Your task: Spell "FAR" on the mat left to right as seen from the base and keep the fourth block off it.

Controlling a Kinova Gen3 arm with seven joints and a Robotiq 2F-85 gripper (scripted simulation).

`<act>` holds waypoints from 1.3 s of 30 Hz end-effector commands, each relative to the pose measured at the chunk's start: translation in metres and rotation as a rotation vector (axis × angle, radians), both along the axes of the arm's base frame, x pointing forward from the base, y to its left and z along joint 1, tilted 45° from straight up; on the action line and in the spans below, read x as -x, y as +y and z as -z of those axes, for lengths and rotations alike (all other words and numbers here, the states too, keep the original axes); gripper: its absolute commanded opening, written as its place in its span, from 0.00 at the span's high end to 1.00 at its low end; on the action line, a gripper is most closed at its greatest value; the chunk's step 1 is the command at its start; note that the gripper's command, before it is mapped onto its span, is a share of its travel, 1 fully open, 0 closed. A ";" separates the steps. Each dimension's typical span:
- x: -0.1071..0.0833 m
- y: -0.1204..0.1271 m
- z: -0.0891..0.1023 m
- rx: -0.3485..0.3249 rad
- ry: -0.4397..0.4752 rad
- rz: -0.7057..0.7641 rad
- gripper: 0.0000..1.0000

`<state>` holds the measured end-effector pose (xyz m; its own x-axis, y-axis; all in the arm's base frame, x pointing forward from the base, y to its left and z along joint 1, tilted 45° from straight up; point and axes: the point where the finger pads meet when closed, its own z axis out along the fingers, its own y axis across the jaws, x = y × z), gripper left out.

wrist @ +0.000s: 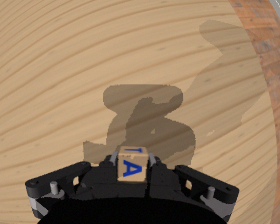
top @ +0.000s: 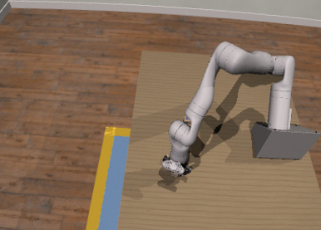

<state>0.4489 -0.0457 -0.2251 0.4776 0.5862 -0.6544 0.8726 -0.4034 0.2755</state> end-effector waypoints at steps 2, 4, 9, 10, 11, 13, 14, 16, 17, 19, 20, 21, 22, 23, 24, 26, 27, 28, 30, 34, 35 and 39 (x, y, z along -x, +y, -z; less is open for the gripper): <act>-0.004 -0.002 0.000 0.000 -0.005 -0.005 0.74; -0.004 -0.002 0.000 0.000 -0.005 -0.005 0.74; -0.004 -0.002 0.000 0.000 -0.005 -0.005 0.74; -0.004 -0.002 0.000 0.000 -0.005 -0.005 0.74; -0.004 -0.002 0.000 0.000 -0.005 -0.005 0.74; -0.004 -0.002 0.000 0.000 -0.005 -0.005 0.74; -0.004 -0.002 0.000 0.000 -0.005 -0.005 0.74; -0.004 -0.002 0.000 0.000 -0.005 -0.005 0.74; -0.004 -0.002 0.000 0.000 -0.005 -0.005 0.74; -0.004 -0.002 0.000 0.000 -0.005 -0.005 0.74; -0.003 -0.002 -0.001 0.001 -0.004 -0.004 0.74; -0.003 -0.002 -0.001 0.001 -0.004 -0.004 0.74; -0.003 -0.002 -0.001 0.001 -0.004 -0.004 0.74; -0.003 -0.001 -0.003 0.003 -0.003 -0.003 0.74; -0.003 0.001 -0.007 0.006 -0.002 0.001 0.74; -0.003 0.006 -0.012 0.007 -0.001 0.001 0.74; -0.003 0.009 -0.016 0.007 0.000 0.002 0.74; -0.004 0.014 -0.021 0.007 0.000 0.002 0.74; -0.006 0.024 -0.031 0.006 -0.001 0.001 0.74; -0.011 0.048 -0.052 0.003 -0.004 -0.001 0.74; -0.011 0.052 -0.056 0.003 -0.004 -0.001 0.74; -0.012 0.060 -0.064 0.003 -0.004 -0.001 0.74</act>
<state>0.4568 -0.0002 -0.1687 0.4826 0.5712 -0.6640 0.8690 -0.4068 0.2817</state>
